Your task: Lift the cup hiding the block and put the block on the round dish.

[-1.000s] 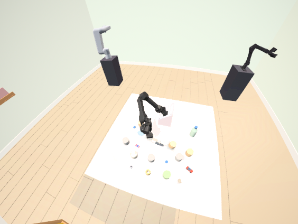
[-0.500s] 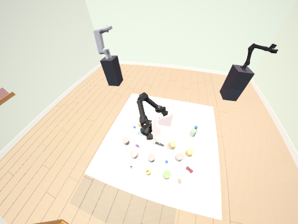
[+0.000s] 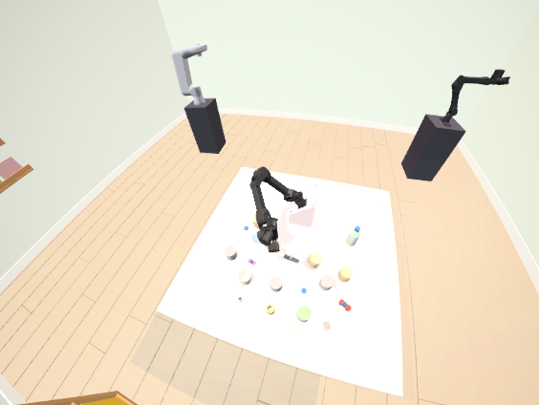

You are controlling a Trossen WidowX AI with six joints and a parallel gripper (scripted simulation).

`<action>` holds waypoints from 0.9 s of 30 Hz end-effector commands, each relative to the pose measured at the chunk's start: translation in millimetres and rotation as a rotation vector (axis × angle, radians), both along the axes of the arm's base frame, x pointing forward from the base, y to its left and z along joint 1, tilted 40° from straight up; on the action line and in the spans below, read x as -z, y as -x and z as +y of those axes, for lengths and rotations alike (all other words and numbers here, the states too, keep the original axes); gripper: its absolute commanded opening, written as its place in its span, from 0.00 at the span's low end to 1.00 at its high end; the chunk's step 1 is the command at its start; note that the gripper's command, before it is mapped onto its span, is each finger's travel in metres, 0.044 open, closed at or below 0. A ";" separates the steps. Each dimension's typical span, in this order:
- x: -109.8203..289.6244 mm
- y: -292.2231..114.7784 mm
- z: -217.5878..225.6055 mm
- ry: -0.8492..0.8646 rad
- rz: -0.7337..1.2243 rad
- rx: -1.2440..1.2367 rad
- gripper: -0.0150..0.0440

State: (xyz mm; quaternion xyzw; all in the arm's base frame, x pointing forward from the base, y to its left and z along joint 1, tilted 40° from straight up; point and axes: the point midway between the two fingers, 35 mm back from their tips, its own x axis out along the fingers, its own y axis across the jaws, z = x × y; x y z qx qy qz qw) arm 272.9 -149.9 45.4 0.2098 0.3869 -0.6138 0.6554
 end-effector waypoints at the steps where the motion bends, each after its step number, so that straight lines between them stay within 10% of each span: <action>1: 1.5 -0.3 -0.9 0.001 0.000 -0.004 0.61; 14: -5.6 -2.5 5.5 -0.002 -0.001 -0.004 0.26; 27: -70.0 -5.5 59.6 -0.003 0.000 -0.004 0.25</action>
